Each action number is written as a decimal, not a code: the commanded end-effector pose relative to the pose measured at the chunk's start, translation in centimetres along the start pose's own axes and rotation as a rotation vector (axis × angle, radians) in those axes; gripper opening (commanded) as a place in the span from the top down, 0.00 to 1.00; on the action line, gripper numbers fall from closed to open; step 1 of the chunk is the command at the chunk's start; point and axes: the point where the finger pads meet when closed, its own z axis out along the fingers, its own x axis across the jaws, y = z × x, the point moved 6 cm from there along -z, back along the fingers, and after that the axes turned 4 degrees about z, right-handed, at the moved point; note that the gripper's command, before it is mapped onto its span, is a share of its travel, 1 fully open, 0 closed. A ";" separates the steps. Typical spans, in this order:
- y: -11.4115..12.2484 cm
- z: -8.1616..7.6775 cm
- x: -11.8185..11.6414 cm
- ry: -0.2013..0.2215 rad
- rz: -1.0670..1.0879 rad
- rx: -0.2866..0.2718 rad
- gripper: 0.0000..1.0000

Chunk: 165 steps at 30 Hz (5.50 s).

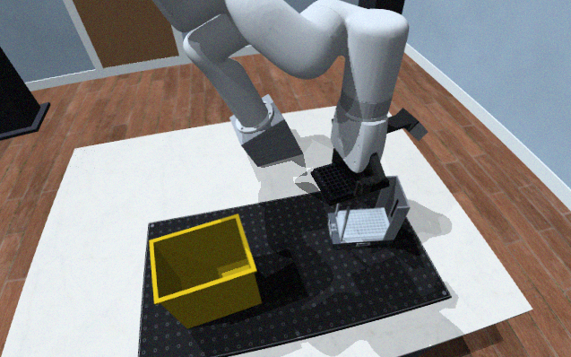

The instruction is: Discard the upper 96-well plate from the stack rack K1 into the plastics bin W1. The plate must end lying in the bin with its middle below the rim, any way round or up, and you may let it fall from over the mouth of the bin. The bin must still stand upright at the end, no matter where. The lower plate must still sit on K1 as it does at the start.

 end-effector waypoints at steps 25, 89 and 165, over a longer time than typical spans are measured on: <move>8.8 0.2 1.4 0.004 0.000 0.002 1.00; 27.3 1.1 4.1 0.005 0.000 0.001 1.00; 30.8 3.1 4.7 0.005 0.000 0.001 1.00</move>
